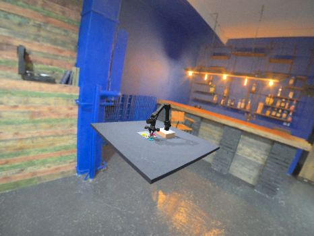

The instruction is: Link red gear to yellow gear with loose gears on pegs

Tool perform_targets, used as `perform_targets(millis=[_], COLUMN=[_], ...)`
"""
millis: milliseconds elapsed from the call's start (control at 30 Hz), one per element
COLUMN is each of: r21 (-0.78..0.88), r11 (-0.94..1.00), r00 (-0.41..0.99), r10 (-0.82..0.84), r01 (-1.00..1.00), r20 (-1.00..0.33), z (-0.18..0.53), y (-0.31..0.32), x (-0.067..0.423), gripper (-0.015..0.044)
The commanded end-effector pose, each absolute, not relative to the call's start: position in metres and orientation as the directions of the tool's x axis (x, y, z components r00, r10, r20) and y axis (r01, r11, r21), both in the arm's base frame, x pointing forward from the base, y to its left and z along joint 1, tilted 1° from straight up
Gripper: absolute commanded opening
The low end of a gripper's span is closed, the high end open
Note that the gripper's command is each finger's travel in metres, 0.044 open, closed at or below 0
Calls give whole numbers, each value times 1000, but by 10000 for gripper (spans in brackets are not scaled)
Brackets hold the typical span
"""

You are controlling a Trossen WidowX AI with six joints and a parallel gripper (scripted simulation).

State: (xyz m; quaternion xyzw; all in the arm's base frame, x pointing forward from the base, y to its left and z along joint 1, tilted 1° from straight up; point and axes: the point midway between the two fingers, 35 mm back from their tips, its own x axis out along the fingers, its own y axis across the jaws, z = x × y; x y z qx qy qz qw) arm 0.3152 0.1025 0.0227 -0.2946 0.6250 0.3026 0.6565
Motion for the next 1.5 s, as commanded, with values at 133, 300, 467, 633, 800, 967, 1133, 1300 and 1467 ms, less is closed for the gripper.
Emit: perform_targets(millis=[133, 300, 467, 633, 800, 967, 1133, 1300, 1467], r21=[-7, -3, -2, -2, -7, -5, -4, -4, -4], r11=[667, 728, 735, 745, 719, 691, 689, 689, 689], r00=[36, 36, 36, 36, 42, 40, 38, 38, 38], r10=[30, 30, 30, 30, 31, 35, 35, 35, 35], r01=[-745, -686, -678, -667, -695, -723, -725, -725, -725], r20=[-999, -999, -999, -999, -999, -999, -999, -999, -999], z=[22, 25, 46, 71, 64, 66, 60, 43, 41], y=[103, 103, 103, 102, 118, 160, 165, 166, 166], x=[316, 316, 316, 315, 325, 344, 347, 347, 348], gripper=[79, 140, 140, 140, 245, 376, 440, 440, 440])
